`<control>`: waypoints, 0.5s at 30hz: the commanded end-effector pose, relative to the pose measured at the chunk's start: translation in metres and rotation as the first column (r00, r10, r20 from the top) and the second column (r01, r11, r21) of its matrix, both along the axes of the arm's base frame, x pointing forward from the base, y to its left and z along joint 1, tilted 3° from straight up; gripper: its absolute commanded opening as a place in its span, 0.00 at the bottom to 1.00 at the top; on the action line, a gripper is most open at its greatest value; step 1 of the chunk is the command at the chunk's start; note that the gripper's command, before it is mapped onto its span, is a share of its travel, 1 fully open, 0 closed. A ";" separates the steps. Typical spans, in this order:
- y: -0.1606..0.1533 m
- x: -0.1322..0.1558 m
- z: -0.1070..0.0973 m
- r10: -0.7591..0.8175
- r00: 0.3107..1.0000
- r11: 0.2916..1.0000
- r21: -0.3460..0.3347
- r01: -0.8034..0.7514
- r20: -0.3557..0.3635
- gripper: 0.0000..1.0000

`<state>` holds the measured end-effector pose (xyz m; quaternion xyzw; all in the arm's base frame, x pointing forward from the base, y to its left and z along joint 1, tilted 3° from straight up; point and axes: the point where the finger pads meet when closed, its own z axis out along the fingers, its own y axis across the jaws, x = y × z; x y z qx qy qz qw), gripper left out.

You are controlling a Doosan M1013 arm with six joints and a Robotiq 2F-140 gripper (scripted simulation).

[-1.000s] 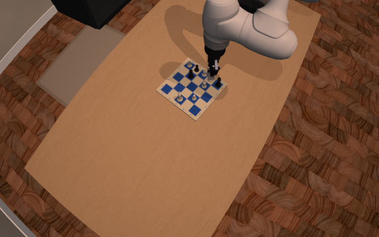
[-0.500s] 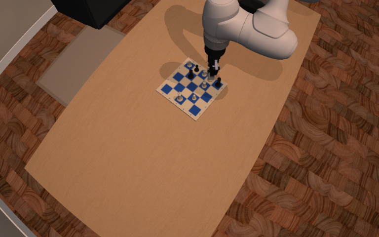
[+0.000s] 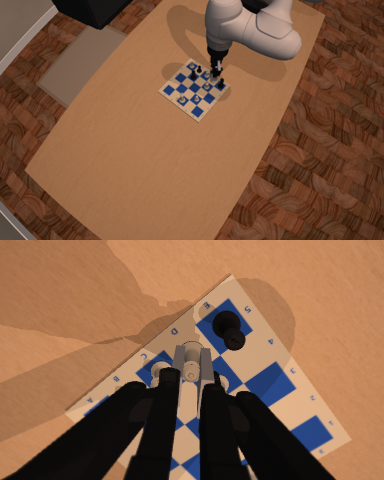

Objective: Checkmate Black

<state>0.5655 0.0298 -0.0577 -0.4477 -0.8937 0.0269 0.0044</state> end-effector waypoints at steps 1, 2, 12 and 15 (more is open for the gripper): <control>0.000 0.000 0.000 0.000 1.000 1.000 0.000 0.000 0.000 0.00; 0.000 0.000 0.000 0.000 1.000 1.000 0.000 0.000 0.000 0.00; 0.000 0.000 -0.003 0.000 1.000 1.000 0.000 0.000 0.000 0.00; 0.000 0.000 -0.003 0.000 1.000 1.000 0.000 0.000 0.000 0.00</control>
